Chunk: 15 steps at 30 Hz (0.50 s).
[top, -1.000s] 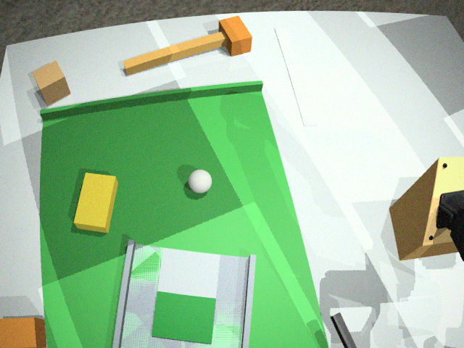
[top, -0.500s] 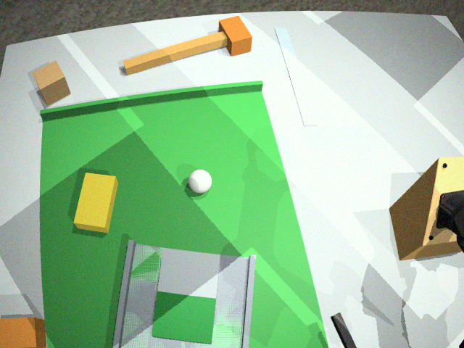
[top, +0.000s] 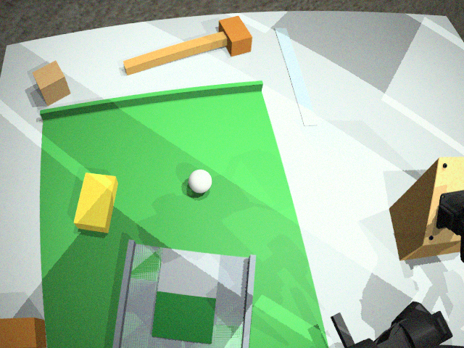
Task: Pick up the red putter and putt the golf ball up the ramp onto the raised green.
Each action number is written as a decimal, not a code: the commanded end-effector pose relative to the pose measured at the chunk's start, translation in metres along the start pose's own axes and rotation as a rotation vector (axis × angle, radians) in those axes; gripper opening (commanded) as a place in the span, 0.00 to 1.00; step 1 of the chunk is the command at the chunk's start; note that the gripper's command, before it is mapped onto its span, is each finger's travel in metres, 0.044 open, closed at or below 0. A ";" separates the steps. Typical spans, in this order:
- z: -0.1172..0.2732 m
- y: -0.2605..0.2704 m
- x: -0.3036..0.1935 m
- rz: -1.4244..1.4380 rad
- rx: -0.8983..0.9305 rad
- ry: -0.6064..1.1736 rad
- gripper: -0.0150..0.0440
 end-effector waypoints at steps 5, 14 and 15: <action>0.019 0.026 -0.063 -0.223 -0.101 -0.071 1.00; 0.004 0.026 -0.066 -0.223 -0.101 -0.070 1.00; 0.000 0.026 -0.067 -0.223 -0.101 -0.071 1.00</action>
Point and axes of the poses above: the point midway between the two fingers, 35 mm back from their tips, its own z axis back along the fingers, its own y axis across the jaws, x = y × z, the point moved 5 cm from there along z, back along the fingers, and after that the axes turned 5 degrees about z, right-handed, at the moved point
